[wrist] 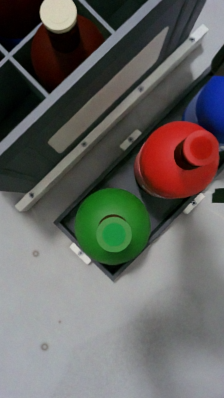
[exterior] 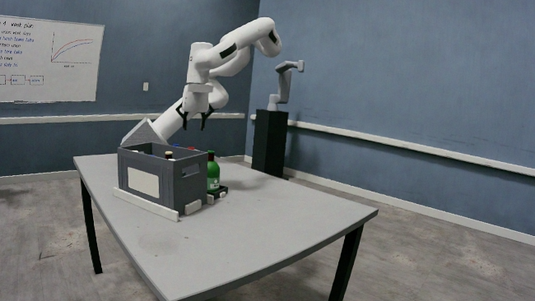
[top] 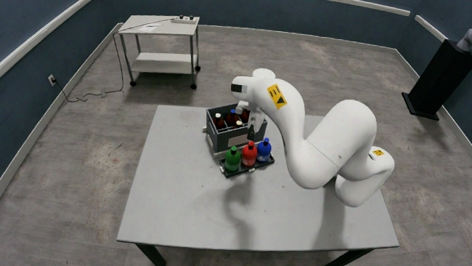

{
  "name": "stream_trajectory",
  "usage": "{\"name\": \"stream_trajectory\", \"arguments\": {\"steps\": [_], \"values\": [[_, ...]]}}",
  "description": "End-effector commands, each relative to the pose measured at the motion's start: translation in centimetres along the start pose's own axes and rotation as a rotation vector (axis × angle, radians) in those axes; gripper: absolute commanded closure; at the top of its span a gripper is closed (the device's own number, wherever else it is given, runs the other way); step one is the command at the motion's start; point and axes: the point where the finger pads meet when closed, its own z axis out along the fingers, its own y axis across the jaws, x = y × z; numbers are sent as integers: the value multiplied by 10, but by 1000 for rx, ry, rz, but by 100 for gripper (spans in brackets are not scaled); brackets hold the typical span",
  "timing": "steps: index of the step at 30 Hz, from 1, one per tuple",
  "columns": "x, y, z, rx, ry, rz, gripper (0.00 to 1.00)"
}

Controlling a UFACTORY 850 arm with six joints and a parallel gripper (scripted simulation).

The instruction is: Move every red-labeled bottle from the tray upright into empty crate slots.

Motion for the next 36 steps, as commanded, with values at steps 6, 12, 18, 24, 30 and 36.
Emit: {"name": "stream_trajectory", "arguments": {"steps": [6,12,18,24,30,36], "values": [[1,0,2,-1,2,-1,34],[1,0,7,-1,2,-1,34],[1,0,15,-1,2,-1,34],[1,0,20,-1,2,-1,34],[1,0,29,-1,2,-1,34],[1,0,37,-1,2,-1,34]]}}
